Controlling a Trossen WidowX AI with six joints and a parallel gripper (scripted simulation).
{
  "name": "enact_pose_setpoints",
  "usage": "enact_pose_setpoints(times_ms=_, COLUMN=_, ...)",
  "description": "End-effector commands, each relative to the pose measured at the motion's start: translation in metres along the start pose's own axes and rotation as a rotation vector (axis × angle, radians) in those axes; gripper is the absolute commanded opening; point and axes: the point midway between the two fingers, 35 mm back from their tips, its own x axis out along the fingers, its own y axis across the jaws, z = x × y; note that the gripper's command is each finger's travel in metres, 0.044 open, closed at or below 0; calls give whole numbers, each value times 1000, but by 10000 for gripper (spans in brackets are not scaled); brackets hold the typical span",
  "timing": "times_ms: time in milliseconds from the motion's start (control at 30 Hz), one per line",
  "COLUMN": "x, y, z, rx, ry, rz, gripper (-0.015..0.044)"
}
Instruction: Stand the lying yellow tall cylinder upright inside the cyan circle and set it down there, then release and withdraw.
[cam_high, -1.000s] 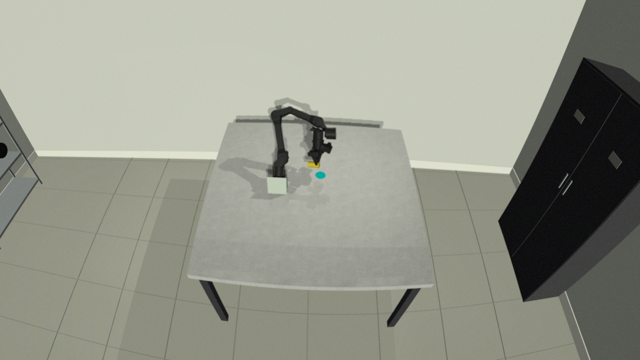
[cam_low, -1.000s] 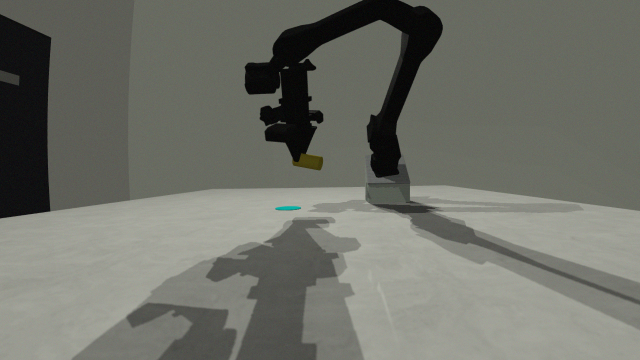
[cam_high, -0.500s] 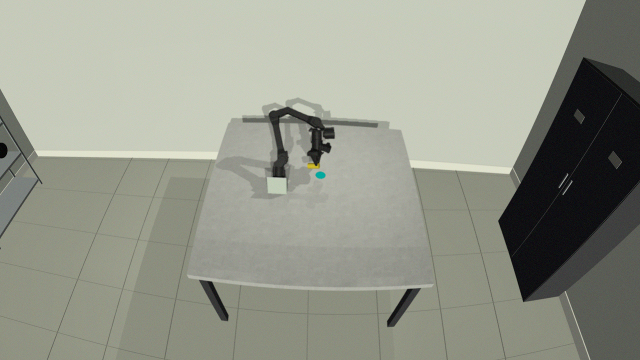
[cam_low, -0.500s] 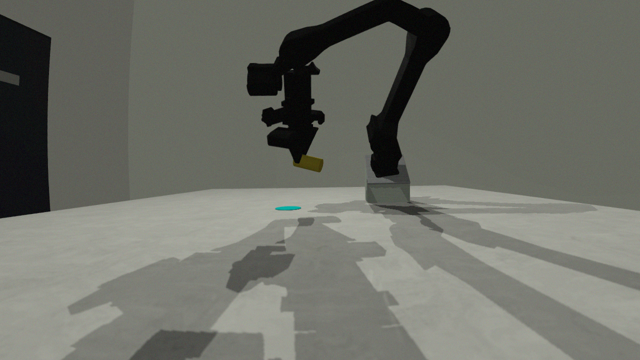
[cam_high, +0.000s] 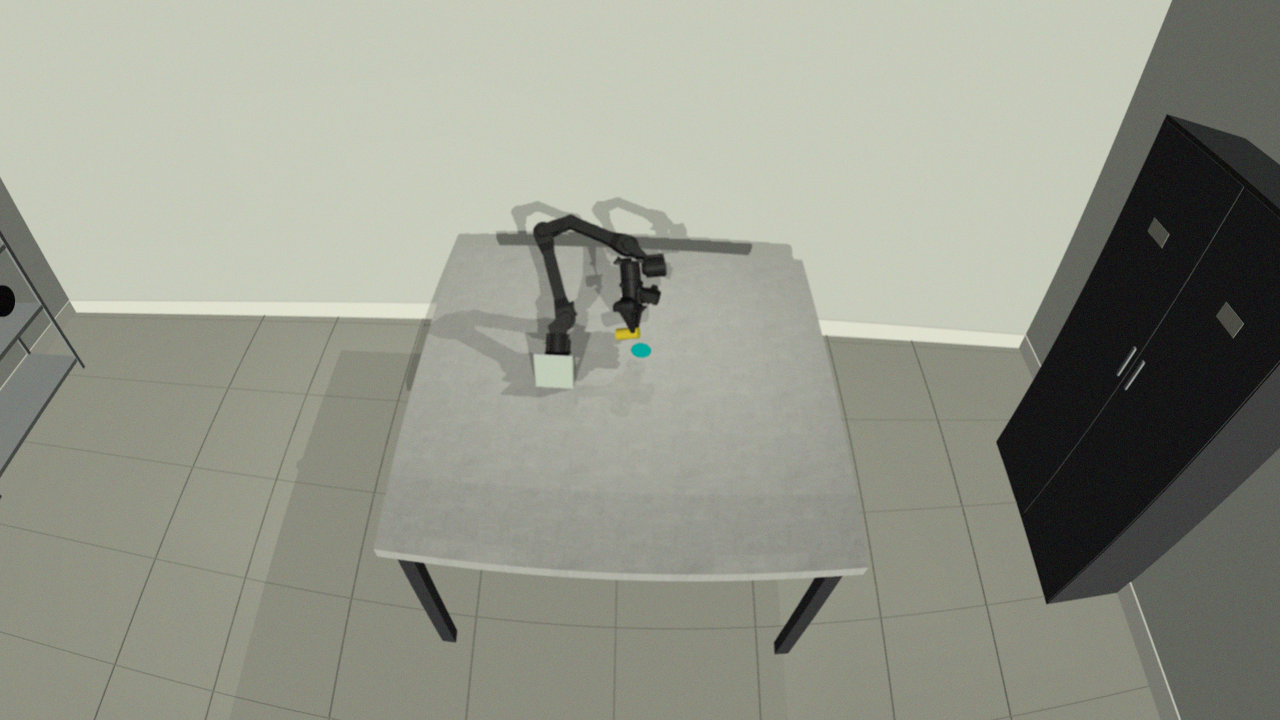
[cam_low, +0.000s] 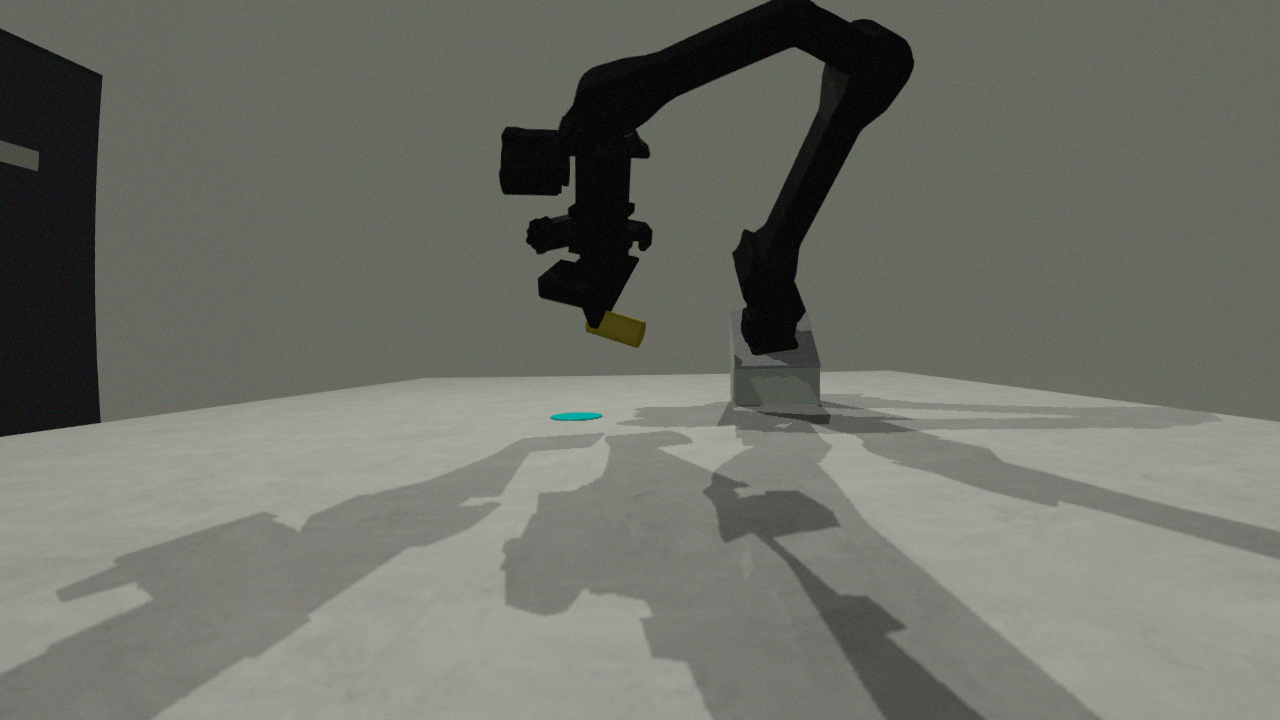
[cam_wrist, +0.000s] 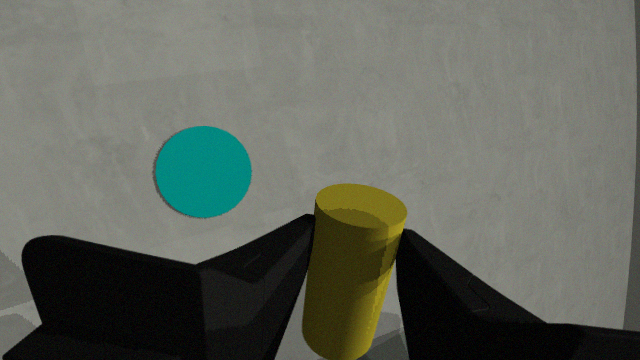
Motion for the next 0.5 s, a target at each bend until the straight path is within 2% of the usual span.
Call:
enact_pose_setpoints(times_ms=0, x=1, y=-2, z=-1, rx=4, ry=-25, rz=-17, gripper=105)
enact_pose_setpoints(times_ms=467, x=2, y=-2, z=-1, rx=7, ry=-105, rz=-56, gripper=105)
